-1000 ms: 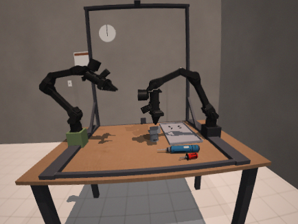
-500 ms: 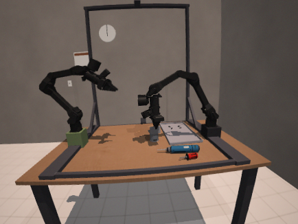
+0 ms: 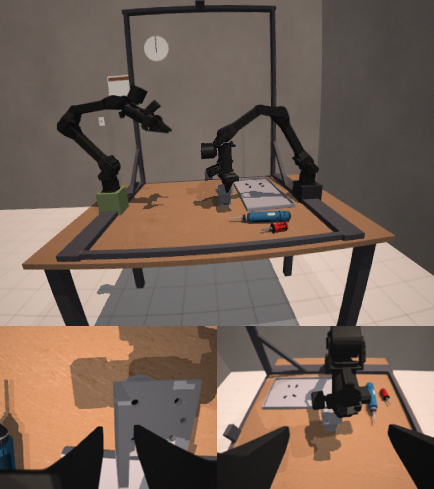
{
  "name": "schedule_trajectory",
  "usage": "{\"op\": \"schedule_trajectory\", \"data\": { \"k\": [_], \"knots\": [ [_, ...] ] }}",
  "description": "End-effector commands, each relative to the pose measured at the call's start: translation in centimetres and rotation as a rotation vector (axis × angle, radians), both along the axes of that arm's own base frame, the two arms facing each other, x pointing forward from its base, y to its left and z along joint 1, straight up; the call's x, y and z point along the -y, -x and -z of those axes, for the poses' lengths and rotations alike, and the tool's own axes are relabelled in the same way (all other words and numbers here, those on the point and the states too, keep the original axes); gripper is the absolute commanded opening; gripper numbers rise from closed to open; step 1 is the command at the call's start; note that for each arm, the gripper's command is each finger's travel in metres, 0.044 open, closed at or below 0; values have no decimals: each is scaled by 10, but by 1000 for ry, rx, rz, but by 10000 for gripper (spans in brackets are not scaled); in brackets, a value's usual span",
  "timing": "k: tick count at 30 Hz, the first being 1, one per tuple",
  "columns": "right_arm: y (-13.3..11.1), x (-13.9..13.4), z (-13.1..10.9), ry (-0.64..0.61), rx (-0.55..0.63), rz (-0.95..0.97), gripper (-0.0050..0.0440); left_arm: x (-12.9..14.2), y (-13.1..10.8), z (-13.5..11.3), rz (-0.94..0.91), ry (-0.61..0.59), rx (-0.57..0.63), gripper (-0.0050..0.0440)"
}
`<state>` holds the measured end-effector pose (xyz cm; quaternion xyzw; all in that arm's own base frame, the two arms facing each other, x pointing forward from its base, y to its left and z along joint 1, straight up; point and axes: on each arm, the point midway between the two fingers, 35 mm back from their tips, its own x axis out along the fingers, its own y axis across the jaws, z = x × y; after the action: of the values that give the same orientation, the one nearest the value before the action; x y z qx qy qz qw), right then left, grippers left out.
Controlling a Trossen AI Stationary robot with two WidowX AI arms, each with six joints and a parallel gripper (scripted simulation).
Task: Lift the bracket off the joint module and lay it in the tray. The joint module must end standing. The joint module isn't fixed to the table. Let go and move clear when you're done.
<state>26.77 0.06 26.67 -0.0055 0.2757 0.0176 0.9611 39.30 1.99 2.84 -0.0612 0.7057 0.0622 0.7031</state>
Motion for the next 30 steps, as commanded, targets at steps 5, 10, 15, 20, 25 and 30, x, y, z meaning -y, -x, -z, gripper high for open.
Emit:
{"op": "schedule_trajectory", "data": {
  "k": [5, 10, 15, 20, 25, 30],
  "knots": [
    [0, 0, -6, 0, 18, 3, 440, 0, -5, -9, -1, 0, 32, 71],
    [0, 0, -6, 0, 18, 3, 440, 0, -5, -9, -1, 0, 32, 51],
    [0, 0, -6, 0, 18, 3, 440, 0, -2, -12, -1, -1, 38, 11],
    [0, 0, -6, 0, 18, 3, 440, 0, -4, -9, -1, 0, 32, 0],
    [0, 0, -6, 0, 18, 3, 440, 0, -4, -9, -1, 0, 32, -1],
    [0, 0, -6, 0, 18, 3, 440, 0, -6, -11, -1, -1, 38, -3]
  ]
}}
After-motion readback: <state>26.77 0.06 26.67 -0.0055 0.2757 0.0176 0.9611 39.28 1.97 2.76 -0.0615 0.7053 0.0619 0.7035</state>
